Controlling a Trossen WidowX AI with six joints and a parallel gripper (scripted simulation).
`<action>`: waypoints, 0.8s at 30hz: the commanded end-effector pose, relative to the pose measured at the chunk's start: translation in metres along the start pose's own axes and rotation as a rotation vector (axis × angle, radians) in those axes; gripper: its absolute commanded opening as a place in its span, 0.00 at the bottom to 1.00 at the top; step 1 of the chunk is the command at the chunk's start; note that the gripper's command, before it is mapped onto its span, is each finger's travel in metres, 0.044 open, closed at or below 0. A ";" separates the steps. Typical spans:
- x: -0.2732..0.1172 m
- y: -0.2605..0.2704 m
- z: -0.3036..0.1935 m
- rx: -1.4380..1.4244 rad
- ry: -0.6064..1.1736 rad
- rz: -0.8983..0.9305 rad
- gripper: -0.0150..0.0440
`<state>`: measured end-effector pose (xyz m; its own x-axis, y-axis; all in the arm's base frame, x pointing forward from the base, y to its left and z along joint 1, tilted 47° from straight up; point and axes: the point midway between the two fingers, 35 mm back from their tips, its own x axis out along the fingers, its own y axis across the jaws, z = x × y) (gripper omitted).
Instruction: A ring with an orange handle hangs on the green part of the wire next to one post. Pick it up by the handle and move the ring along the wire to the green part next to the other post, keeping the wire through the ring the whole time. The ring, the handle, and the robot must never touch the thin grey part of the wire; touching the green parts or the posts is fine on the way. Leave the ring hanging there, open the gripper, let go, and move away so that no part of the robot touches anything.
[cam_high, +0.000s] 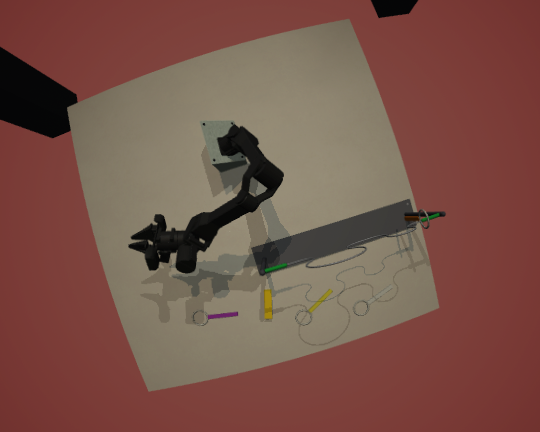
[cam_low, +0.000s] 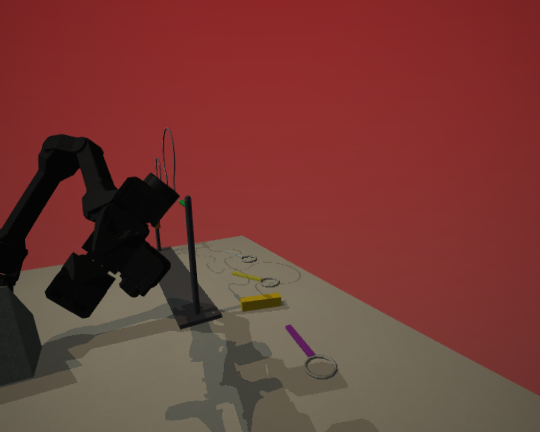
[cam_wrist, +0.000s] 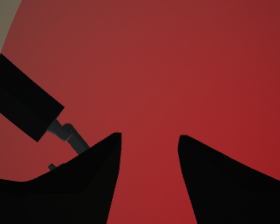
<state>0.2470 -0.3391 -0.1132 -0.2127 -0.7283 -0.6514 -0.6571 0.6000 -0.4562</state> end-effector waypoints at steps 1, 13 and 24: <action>-0.021 -0.020 0.002 0.119 -0.047 -0.032 0.53; -0.076 -0.060 0.004 0.432 -0.179 -0.077 0.53; -0.132 -0.087 0.003 0.707 -0.314 -0.079 0.53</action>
<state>0.3243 -0.3035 -0.0073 0.0540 -0.7203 -0.6916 -0.1111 0.6840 -0.7210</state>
